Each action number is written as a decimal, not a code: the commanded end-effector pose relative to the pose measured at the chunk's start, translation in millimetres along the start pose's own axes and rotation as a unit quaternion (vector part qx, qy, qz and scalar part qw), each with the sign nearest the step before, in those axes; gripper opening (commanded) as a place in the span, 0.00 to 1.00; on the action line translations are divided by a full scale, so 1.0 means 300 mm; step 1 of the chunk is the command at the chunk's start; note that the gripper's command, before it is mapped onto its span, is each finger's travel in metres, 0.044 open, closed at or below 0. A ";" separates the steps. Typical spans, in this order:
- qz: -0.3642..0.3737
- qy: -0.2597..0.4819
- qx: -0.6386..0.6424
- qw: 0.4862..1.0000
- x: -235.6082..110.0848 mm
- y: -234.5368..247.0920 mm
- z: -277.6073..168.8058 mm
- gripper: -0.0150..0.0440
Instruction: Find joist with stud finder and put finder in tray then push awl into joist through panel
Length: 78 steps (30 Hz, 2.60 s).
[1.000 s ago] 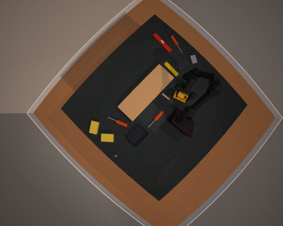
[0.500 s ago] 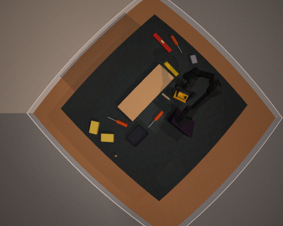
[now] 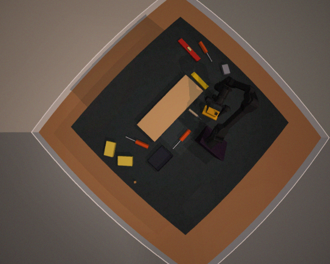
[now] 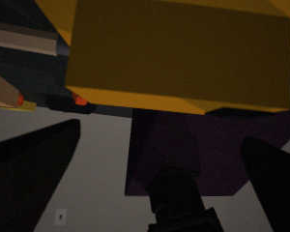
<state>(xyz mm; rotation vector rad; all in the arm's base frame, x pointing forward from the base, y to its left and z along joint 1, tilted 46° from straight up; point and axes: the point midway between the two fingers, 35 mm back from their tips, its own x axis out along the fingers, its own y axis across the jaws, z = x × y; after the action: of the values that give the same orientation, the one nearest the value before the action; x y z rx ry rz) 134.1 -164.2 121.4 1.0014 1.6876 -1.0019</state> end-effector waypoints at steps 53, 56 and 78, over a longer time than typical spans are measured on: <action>0.275 -0.432 0.659 0.551 -0.005 0.001 -0.074 1.00; 0.275 -0.432 0.659 0.551 -0.005 0.001 -0.074 1.00; 0.274 -0.430 0.660 0.552 0.023 0.007 -0.031 1.00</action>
<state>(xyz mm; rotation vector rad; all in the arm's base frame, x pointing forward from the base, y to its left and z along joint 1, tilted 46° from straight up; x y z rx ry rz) 130.8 -150.6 121.2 1.3666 -0.5050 -1.8435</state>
